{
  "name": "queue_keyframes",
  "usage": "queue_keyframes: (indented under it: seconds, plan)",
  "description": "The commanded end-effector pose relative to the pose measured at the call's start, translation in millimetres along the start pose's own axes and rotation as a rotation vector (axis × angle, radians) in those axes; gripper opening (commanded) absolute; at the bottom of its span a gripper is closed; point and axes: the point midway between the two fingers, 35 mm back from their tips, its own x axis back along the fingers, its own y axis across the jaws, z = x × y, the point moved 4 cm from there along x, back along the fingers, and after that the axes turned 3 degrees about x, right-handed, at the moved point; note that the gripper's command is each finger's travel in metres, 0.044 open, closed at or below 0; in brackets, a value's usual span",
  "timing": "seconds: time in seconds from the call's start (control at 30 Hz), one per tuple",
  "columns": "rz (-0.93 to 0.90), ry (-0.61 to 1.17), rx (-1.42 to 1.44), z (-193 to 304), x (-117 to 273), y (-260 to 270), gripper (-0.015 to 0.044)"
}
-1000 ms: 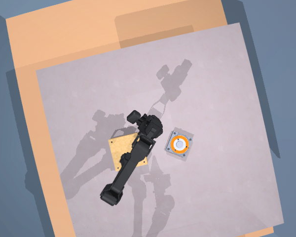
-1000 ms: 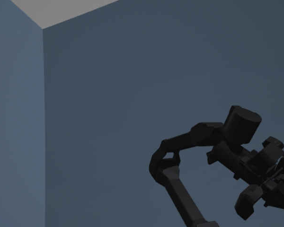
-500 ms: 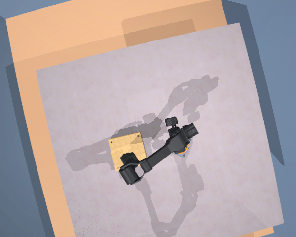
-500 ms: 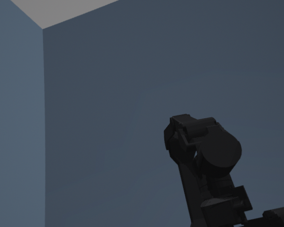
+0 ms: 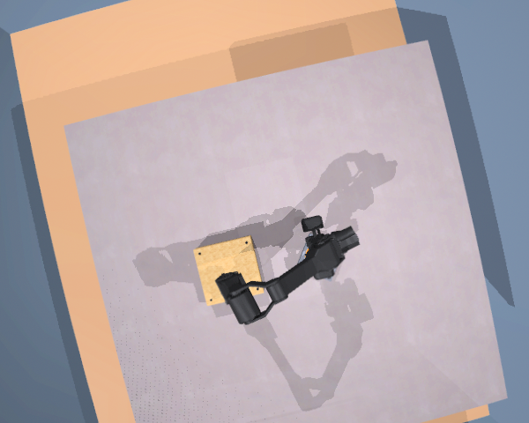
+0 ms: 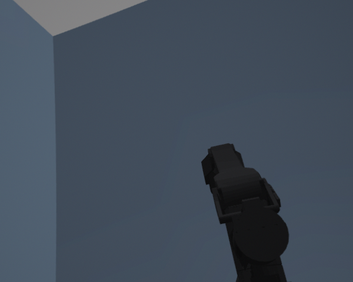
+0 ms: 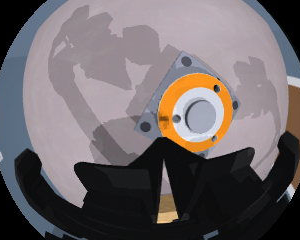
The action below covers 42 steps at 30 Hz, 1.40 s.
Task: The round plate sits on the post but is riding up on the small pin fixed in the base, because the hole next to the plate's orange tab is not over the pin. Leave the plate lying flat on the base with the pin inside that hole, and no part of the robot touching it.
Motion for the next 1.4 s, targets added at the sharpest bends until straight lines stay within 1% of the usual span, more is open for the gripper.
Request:
queue_keyframes:
  seconds: [0.0,0.3,1.37]
  plan:
    - [0.010,0.021,0.004,6,-20,-2,0.0000]
    - [0.010,0.021,0.004,3,-23,-2,0.0000]
    - [0.010,0.018,0.003,-37,-23,-6,0.0000]
